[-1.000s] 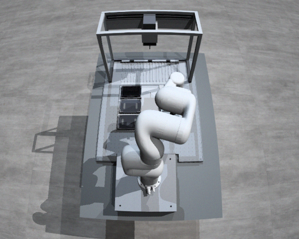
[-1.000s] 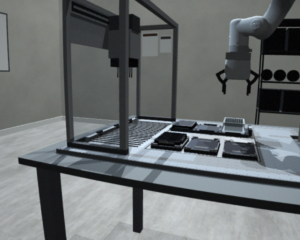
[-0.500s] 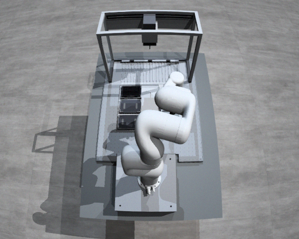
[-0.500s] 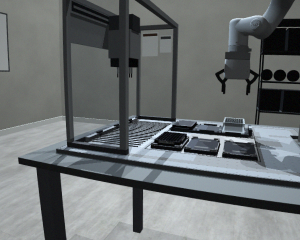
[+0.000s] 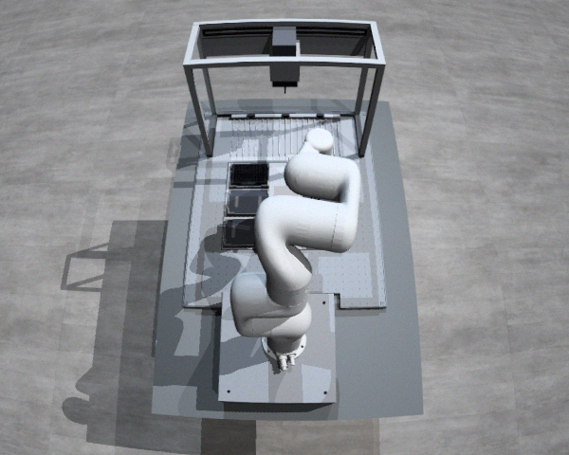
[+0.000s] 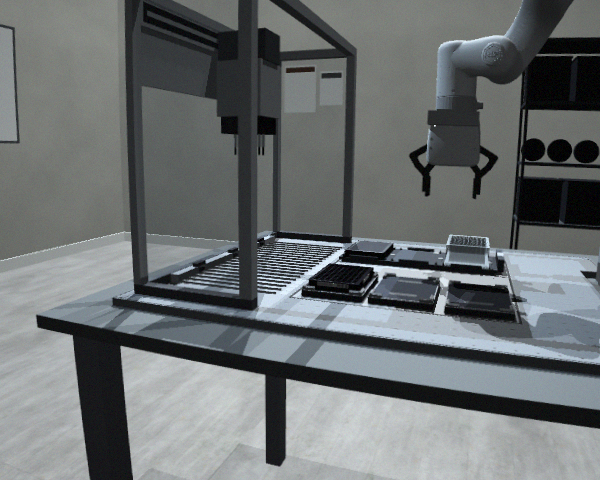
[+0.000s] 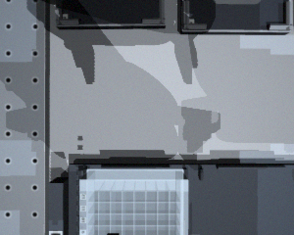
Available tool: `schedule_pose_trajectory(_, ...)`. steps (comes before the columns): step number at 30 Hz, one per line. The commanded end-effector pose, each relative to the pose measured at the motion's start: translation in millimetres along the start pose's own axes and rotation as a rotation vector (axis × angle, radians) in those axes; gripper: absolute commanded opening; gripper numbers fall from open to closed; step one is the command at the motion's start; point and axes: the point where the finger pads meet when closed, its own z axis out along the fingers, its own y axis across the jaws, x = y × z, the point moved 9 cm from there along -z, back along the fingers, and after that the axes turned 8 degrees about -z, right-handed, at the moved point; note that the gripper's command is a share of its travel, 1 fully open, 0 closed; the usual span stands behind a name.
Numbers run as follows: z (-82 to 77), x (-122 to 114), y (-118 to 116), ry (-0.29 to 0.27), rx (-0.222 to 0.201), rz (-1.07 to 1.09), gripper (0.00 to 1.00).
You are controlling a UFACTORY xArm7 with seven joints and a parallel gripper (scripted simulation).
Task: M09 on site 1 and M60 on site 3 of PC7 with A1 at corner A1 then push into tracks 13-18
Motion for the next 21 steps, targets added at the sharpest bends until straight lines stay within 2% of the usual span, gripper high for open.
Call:
schedule_pose_trajectory(1, 7.8, 15, 25, -0.002, -0.002, 0.001, 1.0)
schedule_pose_trajectory(6, 12.0, 24, 37, -0.002, -0.002, 0.001, 1.0)
schedule_pose_trajectory(14, 23.2, 47, 67, -0.002, -0.002, 0.001, 1.0)
schedule_pose_trajectory(21, 23.3, 47, 68, -0.002, -0.002, 0.001, 1.0)
